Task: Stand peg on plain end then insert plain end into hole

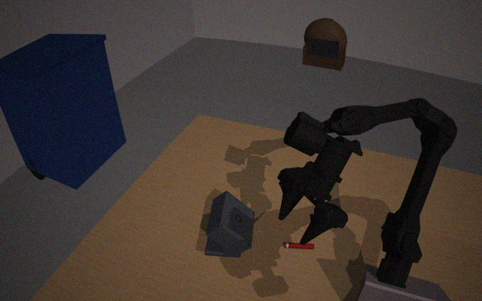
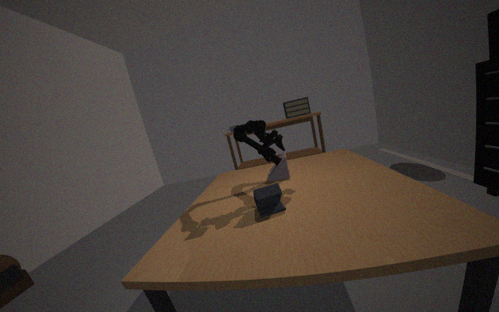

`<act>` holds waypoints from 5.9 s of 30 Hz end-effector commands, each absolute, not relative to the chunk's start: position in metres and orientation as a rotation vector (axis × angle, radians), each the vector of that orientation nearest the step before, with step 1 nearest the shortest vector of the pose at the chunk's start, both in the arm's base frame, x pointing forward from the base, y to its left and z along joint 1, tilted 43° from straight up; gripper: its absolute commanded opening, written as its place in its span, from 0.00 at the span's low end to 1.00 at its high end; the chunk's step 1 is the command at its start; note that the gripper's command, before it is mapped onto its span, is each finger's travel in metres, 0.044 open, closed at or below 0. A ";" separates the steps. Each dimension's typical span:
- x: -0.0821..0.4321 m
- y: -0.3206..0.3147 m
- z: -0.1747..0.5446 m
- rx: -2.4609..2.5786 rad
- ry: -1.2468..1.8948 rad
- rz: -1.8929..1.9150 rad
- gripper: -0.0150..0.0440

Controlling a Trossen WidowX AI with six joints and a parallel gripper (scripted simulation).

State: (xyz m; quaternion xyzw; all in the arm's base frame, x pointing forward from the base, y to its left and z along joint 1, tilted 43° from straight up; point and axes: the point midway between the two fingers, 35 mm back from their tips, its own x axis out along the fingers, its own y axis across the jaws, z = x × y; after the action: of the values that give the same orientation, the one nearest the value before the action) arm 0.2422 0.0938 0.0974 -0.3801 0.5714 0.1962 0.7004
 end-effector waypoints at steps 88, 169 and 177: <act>0.280 -0.142 0.018 -0.793 1.603 -0.384 0.56; 0.258 -0.127 0.043 -0.811 1.166 -0.179 0.34; 0.254 -0.126 0.046 -0.812 1.101 -0.149 0.34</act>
State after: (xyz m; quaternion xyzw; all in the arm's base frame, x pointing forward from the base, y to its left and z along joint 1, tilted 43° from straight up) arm 0.2569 -0.1275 0.0458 -0.3717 0.5187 -0.0779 0.7660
